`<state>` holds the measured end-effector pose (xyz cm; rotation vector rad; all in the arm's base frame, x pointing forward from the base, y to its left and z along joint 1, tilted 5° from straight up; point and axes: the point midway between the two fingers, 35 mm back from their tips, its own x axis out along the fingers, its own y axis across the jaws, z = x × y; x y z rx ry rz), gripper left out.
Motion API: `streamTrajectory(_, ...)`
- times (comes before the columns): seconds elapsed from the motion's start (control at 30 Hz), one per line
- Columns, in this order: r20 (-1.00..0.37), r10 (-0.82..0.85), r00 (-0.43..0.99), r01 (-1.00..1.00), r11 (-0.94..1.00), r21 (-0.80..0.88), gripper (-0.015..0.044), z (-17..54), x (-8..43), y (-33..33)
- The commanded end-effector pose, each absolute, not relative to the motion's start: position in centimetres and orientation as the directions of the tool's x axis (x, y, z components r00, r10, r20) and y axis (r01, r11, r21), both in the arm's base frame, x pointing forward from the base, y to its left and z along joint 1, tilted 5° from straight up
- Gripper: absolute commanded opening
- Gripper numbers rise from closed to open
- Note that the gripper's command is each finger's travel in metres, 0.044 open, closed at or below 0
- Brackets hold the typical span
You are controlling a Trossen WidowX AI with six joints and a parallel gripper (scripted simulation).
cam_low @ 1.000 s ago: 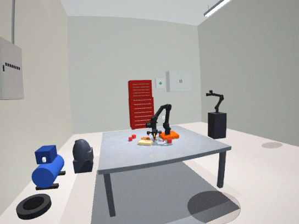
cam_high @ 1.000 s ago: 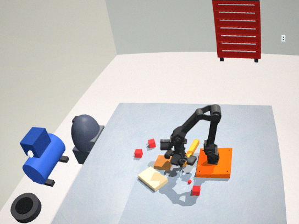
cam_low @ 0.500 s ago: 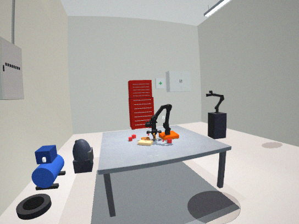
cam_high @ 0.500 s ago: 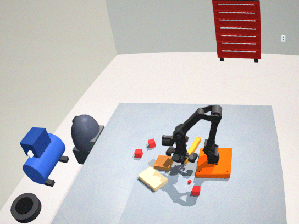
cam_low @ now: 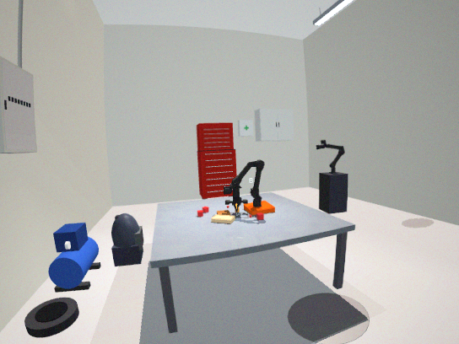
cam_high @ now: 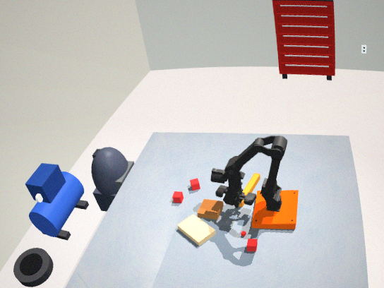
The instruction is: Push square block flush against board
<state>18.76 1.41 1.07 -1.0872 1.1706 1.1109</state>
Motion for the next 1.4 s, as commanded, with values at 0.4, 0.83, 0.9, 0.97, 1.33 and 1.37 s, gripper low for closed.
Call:
streamTrajectory(0.4,-0.996,0.07,0.056,-0.991,0.128,-0.047,0.0,0.8,17.9,-1.0)
streamTrajectory(0.83,-0.996,0.07,0.056,-0.991,0.128,-0.047,0.0,0.8,17.9,-1.0)
streamTrajectory(0.9,-0.996,0.07,0.056,-0.991,0.128,-0.047,0.0,0.8,17.9,-1.0)
streamTrajectory(0.97,-0.996,0.07,0.056,-0.991,0.128,-0.047,0.0,0.8,17.9,-1.0)
streamTrajectory(1.33,-0.996,0.07,0.056,-0.991,0.128,-0.047,0.0,0.8,17.9,-1.0)
streamTrajectory(1.37,-0.996,0.07,0.056,-0.991,0.128,-0.047,0.0,0.8,17.9,-1.0)
